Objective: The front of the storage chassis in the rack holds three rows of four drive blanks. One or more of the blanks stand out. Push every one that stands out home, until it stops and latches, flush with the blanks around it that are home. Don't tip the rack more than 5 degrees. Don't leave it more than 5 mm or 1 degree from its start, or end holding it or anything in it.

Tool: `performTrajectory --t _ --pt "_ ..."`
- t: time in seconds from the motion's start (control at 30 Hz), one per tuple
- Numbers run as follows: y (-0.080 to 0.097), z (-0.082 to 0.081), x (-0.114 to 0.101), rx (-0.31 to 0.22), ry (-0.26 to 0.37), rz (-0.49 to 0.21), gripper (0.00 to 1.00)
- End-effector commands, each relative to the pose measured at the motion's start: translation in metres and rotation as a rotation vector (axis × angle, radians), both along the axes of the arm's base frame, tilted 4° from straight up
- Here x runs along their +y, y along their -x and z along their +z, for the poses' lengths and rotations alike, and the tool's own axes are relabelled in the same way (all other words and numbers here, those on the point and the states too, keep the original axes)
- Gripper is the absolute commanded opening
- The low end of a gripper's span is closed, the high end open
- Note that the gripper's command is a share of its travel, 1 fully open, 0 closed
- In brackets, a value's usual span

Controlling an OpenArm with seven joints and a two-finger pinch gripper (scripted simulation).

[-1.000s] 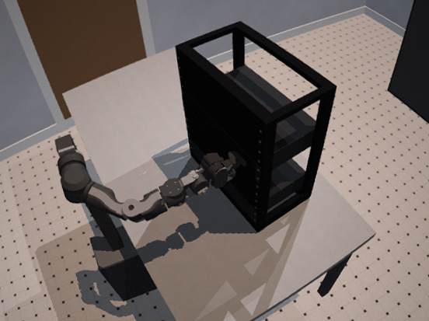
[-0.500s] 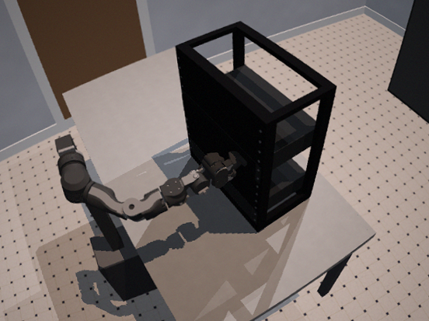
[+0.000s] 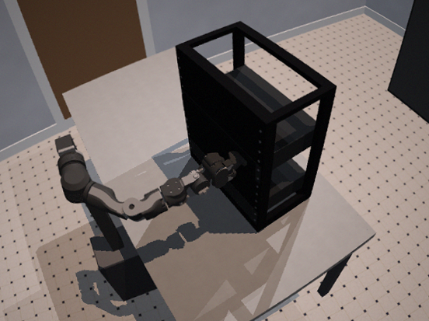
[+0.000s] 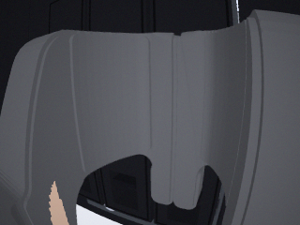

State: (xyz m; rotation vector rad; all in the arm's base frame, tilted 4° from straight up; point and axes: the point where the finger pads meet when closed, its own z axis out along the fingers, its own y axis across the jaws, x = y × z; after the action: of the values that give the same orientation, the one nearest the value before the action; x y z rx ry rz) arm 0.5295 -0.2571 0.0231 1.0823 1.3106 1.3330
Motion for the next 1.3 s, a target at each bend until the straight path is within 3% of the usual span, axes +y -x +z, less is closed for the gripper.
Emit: performTrajectory --t 0.0,0.3,0.63,1.03,1.27 --pt "-0.001 0.005 0.002 -0.011 0.000 0.001 0.00" --pt "0.002 0.007 0.003 -0.015 0.002 0.003 0.00" --pt "0.026 0.006 -0.001 -0.015 0.002 0.003 0.00" --pt "0.086 0.004 -0.011 -0.017 0.002 0.002 0.00" --pt "0.101 0.003 -0.013 -0.017 0.002 0.002 0.00"
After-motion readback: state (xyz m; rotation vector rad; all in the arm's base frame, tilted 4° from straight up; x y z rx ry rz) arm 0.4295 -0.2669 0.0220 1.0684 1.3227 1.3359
